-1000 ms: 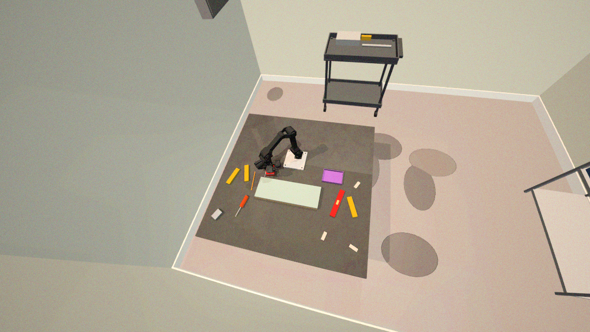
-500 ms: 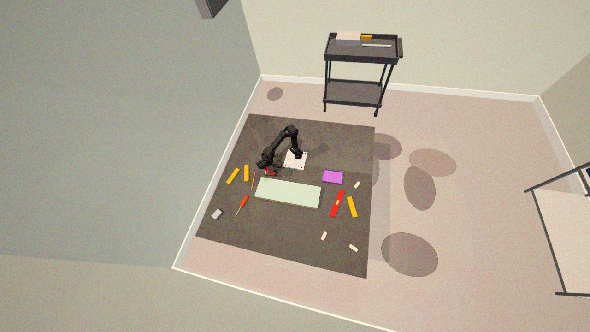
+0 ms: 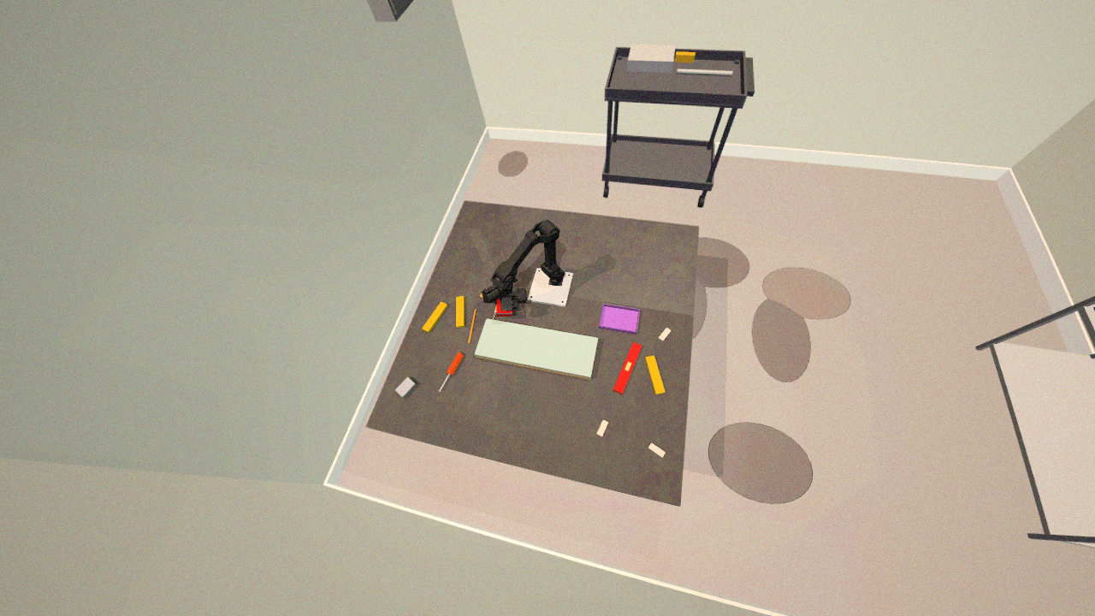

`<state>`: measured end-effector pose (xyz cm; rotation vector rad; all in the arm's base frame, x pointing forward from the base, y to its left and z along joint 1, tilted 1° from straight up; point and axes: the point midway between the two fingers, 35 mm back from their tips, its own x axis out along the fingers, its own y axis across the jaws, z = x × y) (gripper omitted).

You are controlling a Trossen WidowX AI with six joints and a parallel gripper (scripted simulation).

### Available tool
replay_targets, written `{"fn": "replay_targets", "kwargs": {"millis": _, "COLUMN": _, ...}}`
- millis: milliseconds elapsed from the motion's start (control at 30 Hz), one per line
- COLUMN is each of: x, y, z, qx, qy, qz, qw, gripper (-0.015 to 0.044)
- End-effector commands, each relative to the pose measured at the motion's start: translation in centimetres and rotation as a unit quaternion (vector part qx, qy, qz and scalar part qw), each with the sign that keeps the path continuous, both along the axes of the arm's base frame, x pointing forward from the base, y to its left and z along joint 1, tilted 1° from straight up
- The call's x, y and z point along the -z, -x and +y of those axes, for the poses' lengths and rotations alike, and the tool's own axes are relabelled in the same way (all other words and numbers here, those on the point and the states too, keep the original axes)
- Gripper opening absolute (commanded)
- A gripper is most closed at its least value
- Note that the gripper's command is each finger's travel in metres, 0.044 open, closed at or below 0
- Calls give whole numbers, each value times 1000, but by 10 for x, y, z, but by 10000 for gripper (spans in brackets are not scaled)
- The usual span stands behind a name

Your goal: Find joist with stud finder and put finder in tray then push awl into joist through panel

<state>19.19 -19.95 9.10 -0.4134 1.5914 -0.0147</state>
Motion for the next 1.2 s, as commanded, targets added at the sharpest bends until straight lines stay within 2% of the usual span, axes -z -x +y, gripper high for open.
{"fn": "replay_targets", "kwargs": {"millis": 0, "x": -4, "y": 0, "z": -1, "qx": 3, "qy": 16, "qz": -7, "qw": 1000, "gripper": 0}}
{"fn": "replay_targets", "kwargs": {"millis": 1167, "x": -1, "y": 1, "z": 4, "qx": 1, "qy": 113, "qz": -30, "qw": 993, "gripper": 0}}
